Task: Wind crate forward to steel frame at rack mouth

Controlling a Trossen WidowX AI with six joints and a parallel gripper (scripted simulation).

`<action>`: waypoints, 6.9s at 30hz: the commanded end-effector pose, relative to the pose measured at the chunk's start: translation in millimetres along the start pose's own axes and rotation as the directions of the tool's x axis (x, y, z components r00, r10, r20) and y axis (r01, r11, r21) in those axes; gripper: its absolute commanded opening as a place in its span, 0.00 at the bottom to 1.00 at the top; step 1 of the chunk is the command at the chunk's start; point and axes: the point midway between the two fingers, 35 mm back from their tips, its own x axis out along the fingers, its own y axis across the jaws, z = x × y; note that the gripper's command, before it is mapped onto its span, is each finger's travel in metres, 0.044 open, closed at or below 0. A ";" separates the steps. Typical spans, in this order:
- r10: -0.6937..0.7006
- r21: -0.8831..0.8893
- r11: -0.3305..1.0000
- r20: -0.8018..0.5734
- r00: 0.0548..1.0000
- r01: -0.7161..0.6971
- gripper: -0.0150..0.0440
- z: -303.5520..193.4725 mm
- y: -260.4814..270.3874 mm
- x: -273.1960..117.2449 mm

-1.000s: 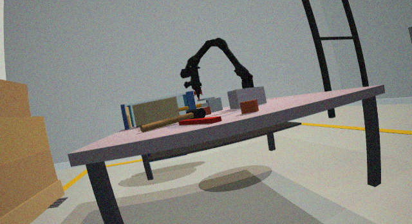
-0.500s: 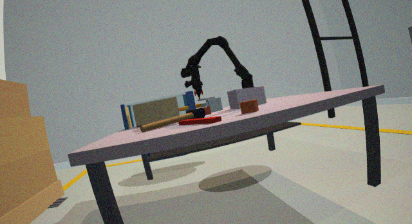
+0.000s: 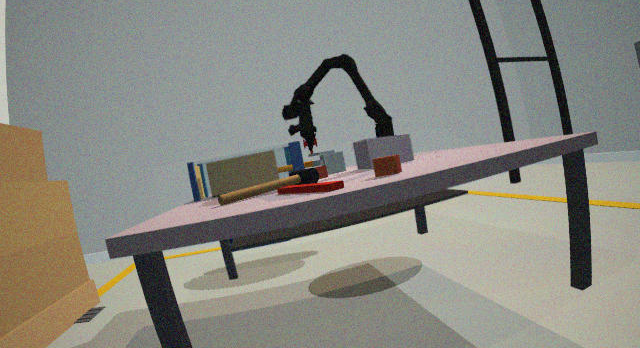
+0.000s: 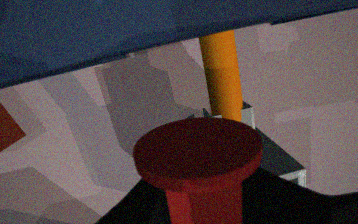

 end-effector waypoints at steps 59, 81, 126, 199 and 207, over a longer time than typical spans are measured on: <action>0.036 -0.002 0.999 -0.028 0.999 -0.037 0.25 -70.4 51.8 0.4; 0.036 -0.002 0.999 -0.030 0.999 -0.037 0.25 -97.9 52.9 -0.2; 0.034 -0.002 0.999 -0.034 0.999 -0.035 0.25 -149.9 32.4 -1.0; 0.028 -0.002 1.000 -0.038 0.999 -0.028 0.25 -190.1 -47.5 -0.3; 0.027 -0.002 1.000 -0.038 0.999 -0.027 0.25 -189.7 -57.5 -0.1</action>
